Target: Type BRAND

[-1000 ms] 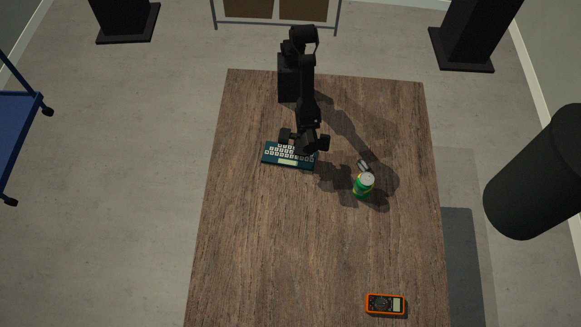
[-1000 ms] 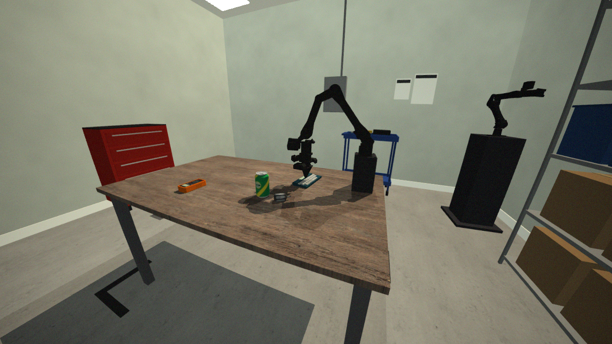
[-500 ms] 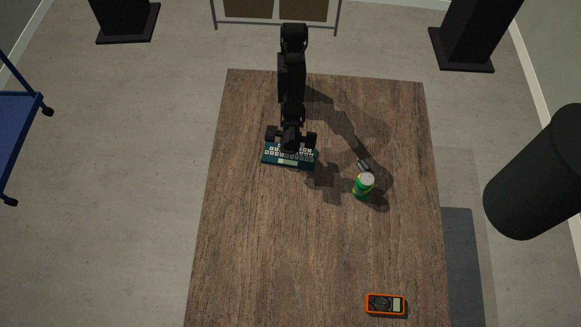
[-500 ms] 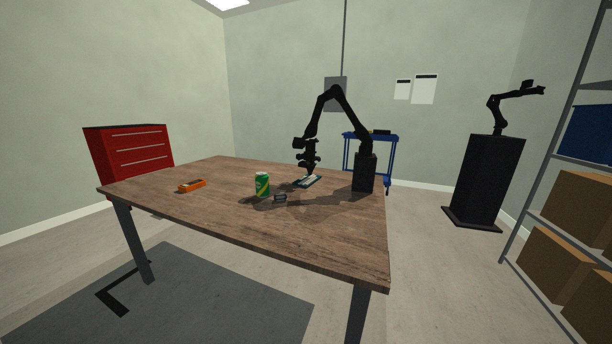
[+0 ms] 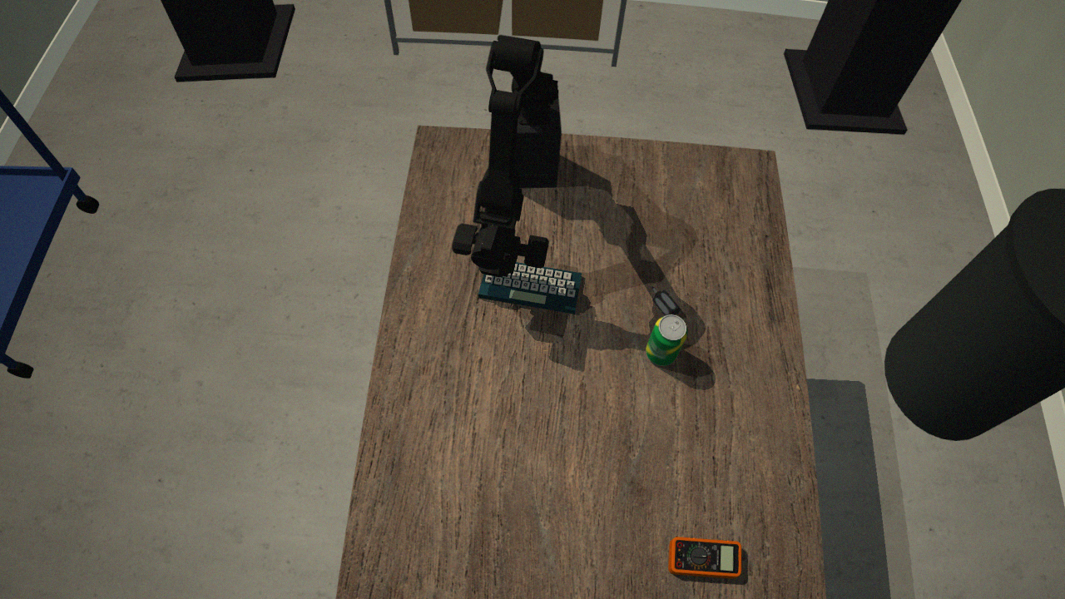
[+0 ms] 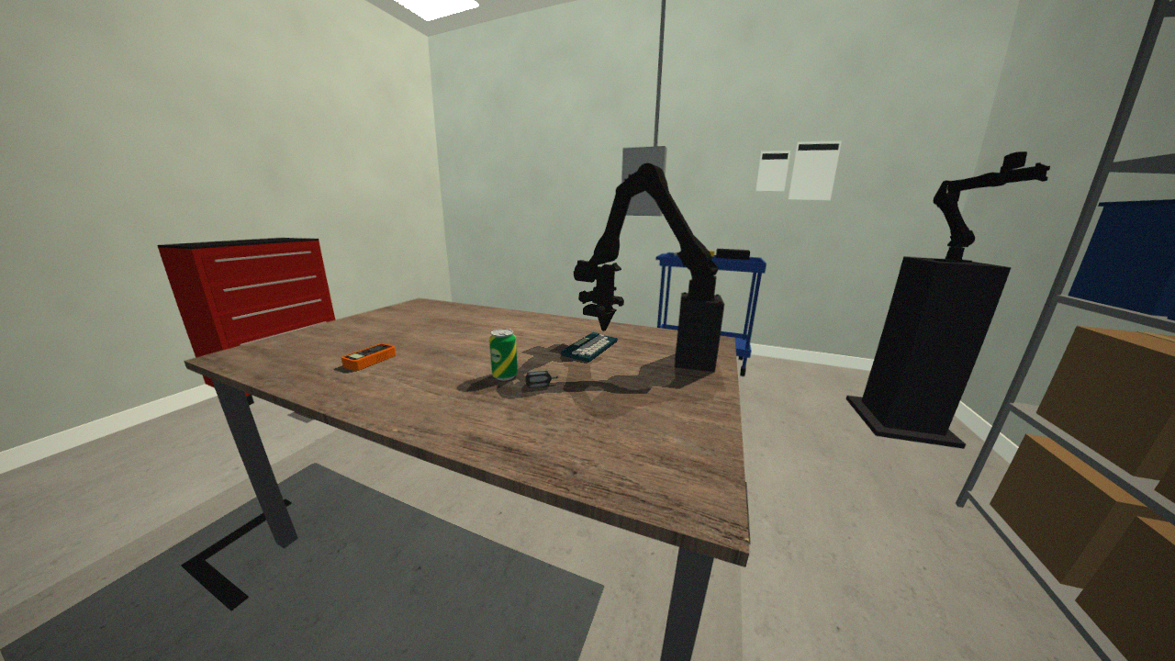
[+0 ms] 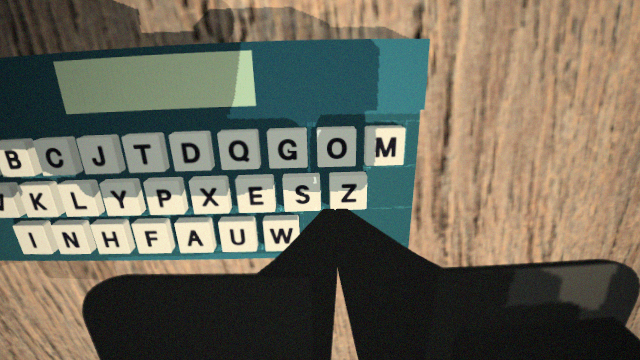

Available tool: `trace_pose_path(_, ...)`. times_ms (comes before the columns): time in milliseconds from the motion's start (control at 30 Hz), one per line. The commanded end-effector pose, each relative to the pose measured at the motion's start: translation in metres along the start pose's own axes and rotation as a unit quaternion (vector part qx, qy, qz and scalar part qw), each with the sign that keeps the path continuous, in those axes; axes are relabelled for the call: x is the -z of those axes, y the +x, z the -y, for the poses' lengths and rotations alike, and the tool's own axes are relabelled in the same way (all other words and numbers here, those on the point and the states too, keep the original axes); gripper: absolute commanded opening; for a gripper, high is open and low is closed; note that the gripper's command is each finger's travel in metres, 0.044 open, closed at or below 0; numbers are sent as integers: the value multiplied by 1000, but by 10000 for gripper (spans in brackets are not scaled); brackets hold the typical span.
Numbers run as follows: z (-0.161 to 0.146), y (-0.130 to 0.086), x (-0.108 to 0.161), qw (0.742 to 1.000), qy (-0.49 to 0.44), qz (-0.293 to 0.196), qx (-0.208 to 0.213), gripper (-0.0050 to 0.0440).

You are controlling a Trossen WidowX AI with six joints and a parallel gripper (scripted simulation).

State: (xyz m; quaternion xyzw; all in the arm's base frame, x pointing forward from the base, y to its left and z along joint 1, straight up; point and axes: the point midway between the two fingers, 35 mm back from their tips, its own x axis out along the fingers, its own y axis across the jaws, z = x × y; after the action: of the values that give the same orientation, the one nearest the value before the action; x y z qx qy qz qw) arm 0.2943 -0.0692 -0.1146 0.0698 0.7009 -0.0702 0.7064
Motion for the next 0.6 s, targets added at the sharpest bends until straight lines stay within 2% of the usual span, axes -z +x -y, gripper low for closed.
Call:
trace_pose_path(0,1,-4,-4,1000,-4,8,0,-50)
trace_pose_path(133,-4,-6,0,1000,-4,12,-1,-50)
trace_pose_path(367,-27,-6,27,1000,-4,11,-1,-50)
trace_pose_path(567,-27,-3,28,1000,-4,7,-1,-50)
